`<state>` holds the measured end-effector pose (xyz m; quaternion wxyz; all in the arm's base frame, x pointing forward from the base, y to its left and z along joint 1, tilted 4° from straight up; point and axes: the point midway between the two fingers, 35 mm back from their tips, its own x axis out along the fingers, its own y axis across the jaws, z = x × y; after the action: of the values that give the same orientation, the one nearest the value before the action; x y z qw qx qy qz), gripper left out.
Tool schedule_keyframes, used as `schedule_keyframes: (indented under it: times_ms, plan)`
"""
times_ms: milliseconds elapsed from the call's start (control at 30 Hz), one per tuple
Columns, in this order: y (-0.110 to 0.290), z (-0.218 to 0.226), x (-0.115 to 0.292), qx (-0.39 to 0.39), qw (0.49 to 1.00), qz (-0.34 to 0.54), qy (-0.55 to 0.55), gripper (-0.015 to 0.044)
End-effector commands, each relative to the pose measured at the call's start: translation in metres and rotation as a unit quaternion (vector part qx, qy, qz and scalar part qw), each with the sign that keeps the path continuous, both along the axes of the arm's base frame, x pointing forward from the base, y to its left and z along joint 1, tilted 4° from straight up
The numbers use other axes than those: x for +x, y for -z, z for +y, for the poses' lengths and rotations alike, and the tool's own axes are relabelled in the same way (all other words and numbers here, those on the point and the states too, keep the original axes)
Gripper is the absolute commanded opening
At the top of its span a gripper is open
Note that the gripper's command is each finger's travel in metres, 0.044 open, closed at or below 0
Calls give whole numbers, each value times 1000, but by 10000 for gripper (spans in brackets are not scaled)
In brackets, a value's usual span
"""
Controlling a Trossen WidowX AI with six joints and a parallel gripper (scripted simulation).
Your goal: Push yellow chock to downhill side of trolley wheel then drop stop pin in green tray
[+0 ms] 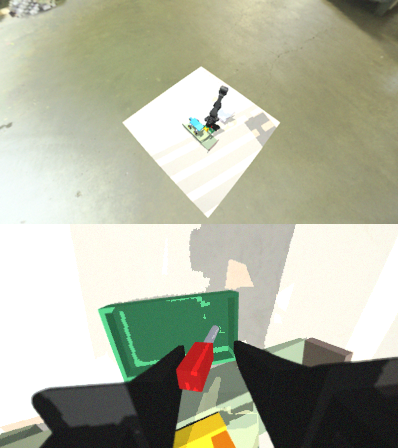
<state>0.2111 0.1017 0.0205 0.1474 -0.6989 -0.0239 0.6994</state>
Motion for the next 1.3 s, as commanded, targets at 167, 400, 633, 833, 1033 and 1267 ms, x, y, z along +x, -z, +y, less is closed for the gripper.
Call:
schedule_keyframes:
  times_ms: [167, 400, 633, 833, 1033, 1267]
  plan:
    - [3, -5, -1, 3, 1000, -1, -2, 190]
    - [6, -10, -2, 3, 1000, -1, -2, 190]
    - [9, -15, -3, 2, 1000, -1, -2, 190]
    - [11, -18, -3, 2, 1000, -1, -2, 190]
    - [14, -21, -4, 2, 1000, -1, -2, 190]
    - [17, -25, -4, 2, 1000, -1, -2, 190]
